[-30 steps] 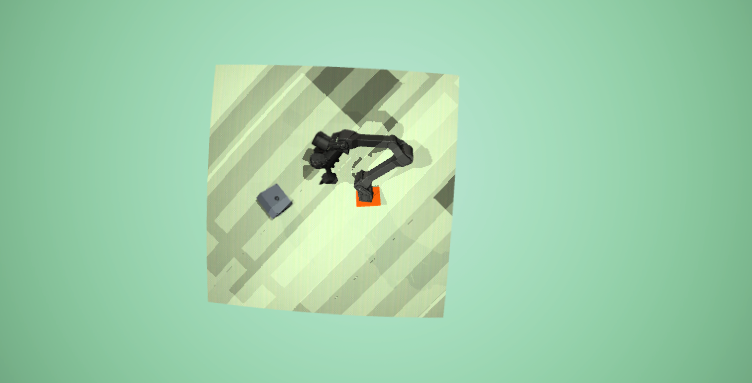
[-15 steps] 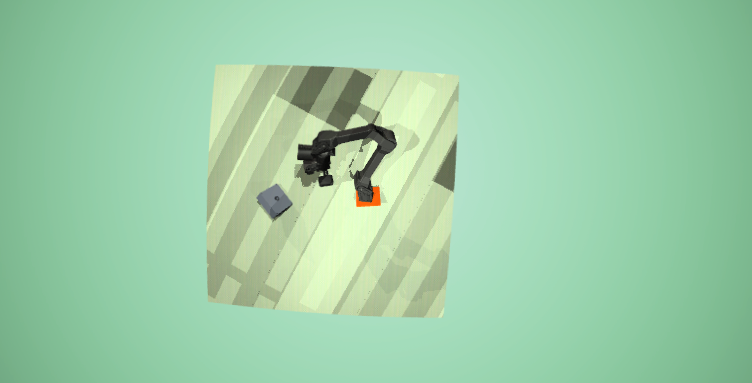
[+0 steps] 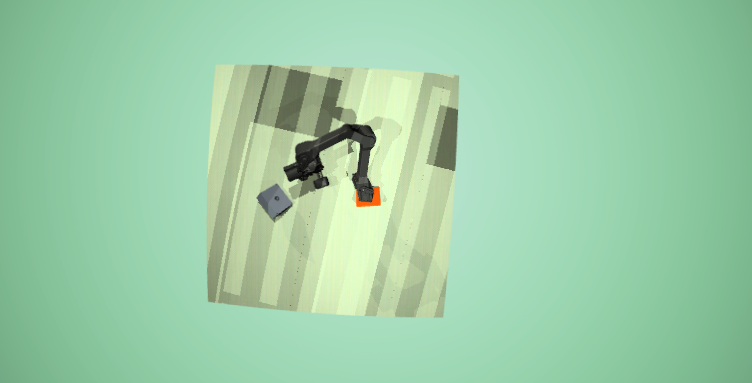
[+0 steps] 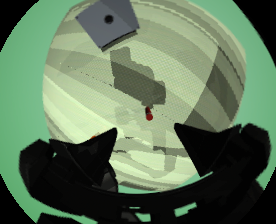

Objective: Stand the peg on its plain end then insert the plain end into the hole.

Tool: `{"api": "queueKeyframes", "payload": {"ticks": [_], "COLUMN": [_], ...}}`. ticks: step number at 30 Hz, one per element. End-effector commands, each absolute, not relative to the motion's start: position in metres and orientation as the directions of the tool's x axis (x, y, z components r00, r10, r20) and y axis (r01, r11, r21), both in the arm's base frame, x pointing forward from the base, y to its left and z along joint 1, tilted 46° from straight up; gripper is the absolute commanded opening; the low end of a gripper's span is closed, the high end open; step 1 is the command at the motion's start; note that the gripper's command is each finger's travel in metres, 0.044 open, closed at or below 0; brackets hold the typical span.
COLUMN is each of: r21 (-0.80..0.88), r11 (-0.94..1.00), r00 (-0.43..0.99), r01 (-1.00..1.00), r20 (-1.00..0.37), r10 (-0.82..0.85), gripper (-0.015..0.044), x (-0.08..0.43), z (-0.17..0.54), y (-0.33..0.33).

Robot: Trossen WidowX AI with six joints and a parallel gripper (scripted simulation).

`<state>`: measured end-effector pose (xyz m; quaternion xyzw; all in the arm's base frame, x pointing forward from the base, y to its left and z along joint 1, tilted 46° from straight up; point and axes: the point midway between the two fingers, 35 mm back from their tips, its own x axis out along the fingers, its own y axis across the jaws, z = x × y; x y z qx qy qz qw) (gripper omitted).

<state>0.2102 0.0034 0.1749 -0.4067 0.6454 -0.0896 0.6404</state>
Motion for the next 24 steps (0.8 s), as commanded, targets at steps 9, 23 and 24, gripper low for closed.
{"api": "queueKeyframes", "payload": {"ticks": [9, 23, 24], "r21": [-0.688, -0.689, -0.689], "r11": [0.595, 0.597, 0.598], "r00": [0.157, 0.158, 0.158], "r01": [-0.415, -0.410, -0.410], "r20": [-0.698, -0.699, -0.699], "r10": [-0.698, -0.697, -0.697], "gripper": [0.0440, 0.0440, 0.0440], "x": [0.217, 0.221, 0.221], "z": [0.180, 0.163, 0.162], "y": [0.005, -0.012, -0.013]}}
